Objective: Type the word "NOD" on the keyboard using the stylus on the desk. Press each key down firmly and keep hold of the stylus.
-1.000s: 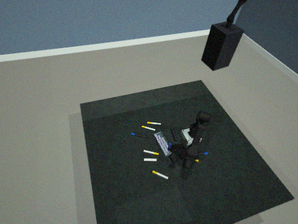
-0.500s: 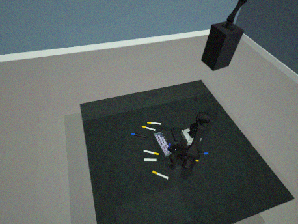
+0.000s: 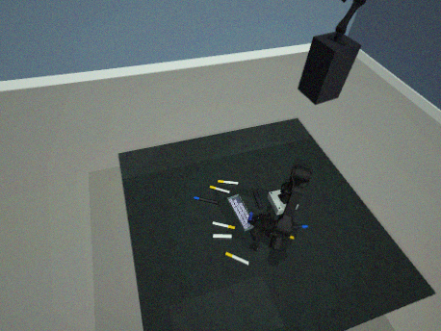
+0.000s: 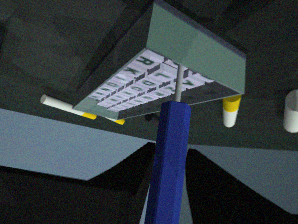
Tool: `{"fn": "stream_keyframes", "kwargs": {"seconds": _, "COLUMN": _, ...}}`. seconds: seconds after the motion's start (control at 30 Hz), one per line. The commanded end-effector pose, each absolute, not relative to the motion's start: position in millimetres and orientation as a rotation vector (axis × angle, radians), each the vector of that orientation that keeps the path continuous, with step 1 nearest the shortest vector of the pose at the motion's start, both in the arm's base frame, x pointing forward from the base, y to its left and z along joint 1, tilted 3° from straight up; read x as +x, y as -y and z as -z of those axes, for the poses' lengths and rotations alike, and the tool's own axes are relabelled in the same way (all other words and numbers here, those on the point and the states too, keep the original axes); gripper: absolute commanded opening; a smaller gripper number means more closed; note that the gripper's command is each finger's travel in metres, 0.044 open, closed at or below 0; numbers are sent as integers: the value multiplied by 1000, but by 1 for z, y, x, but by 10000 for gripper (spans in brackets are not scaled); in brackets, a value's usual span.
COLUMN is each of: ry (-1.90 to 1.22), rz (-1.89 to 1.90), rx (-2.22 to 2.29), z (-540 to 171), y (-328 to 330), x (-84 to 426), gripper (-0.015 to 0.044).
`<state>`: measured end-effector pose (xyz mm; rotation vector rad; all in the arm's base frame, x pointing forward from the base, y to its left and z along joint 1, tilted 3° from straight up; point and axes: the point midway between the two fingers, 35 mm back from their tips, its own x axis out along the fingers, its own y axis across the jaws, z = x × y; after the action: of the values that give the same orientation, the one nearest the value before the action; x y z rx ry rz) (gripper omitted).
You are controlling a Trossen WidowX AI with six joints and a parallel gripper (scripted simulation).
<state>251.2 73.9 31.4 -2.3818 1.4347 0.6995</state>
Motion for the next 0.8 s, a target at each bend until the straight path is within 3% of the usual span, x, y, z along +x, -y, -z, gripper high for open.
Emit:
{"fn": "stream_keyframes", "kwargs": {"seconds": 0.0, "ry": -1437, "rz": -697, "rx": -2381, "z": -31, "y": -73, "x": 250, "gripper": 81}}
{"fn": "stream_keyframes", "kwargs": {"seconds": 0.77, "ry": -1437, "rz": -697, "rx": -2381, "z": -69, "y": -72, "x": 252, "gripper": 81}}
